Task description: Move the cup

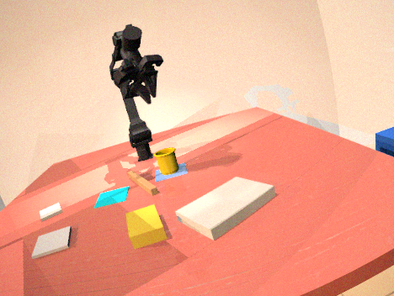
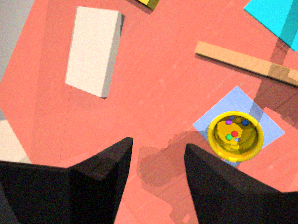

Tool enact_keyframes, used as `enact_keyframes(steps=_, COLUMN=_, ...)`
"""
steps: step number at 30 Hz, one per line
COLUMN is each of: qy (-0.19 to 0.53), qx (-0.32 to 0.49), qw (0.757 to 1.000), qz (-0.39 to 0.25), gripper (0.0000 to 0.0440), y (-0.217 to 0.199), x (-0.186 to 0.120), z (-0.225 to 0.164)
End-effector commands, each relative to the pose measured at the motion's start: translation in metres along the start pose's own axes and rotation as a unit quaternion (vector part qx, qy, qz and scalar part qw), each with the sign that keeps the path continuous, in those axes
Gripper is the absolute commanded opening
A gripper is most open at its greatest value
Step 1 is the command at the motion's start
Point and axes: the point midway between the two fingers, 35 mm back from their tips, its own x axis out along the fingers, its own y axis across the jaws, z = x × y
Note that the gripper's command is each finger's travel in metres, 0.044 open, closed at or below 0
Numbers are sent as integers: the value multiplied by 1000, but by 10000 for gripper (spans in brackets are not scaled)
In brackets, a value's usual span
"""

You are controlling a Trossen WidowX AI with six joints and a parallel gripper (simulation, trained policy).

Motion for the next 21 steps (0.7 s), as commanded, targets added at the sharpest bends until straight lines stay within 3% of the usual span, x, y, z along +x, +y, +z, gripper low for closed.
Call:
enact_keyframes(steps=1, qy=6, qx=11, qw=1000, qz=-29, gripper=153, y=-7, x=8, z=-1)
enact_keyframes(steps=21, qy=31, qx=46, qw=980, qz=-193, gripper=155, y=-54, x=47, z=-10)
